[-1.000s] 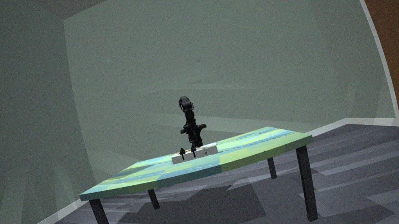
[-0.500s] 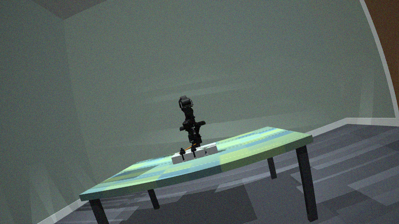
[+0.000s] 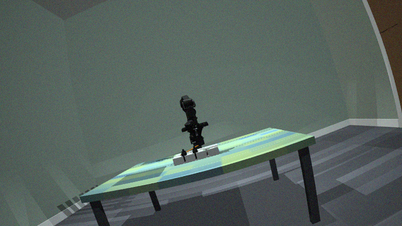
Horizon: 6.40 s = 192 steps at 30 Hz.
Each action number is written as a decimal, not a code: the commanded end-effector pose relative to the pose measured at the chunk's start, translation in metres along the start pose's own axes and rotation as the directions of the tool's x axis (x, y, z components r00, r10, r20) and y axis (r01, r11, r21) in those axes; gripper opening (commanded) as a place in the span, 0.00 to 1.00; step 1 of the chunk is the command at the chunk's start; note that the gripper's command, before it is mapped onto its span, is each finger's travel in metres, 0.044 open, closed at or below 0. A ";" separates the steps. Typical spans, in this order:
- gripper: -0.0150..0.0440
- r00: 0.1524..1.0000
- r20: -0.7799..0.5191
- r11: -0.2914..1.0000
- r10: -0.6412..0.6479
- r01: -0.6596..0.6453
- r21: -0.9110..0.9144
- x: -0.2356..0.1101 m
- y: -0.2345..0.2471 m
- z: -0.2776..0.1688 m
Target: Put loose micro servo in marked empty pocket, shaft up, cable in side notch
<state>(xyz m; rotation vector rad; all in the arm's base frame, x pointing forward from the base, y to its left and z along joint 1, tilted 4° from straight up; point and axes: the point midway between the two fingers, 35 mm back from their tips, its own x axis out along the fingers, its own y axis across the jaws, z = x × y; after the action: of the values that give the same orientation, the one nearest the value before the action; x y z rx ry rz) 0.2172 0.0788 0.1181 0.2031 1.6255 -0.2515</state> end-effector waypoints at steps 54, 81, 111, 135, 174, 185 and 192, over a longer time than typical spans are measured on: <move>0.25 1.000 0.013 0.879 0.017 -0.009 -0.477 -0.006 0.062 0.027; 0.25 1.000 0.016 0.879 0.019 -0.009 -0.477 -0.001 0.092 0.082; 0.25 1.000 0.017 0.879 0.019 -0.009 -0.477 0.019 0.092 0.083; 0.25 1.000 0.016 0.879 0.019 -0.009 -0.477 0.031 0.092 0.084; 0.25 1.000 0.016 0.879 0.019 -0.009 -0.477 0.051 0.093 0.084; 0.25 1.000 0.016 0.879 0.019 -0.009 -0.477 0.060 0.093 0.084; 0.34 1.000 0.016 0.879 0.019 -0.009 -0.477 0.061 0.093 0.084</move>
<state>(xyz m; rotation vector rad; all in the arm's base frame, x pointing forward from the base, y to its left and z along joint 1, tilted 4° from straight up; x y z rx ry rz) 0.3195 0.1431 0.0485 -0.1658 1.6159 0.1661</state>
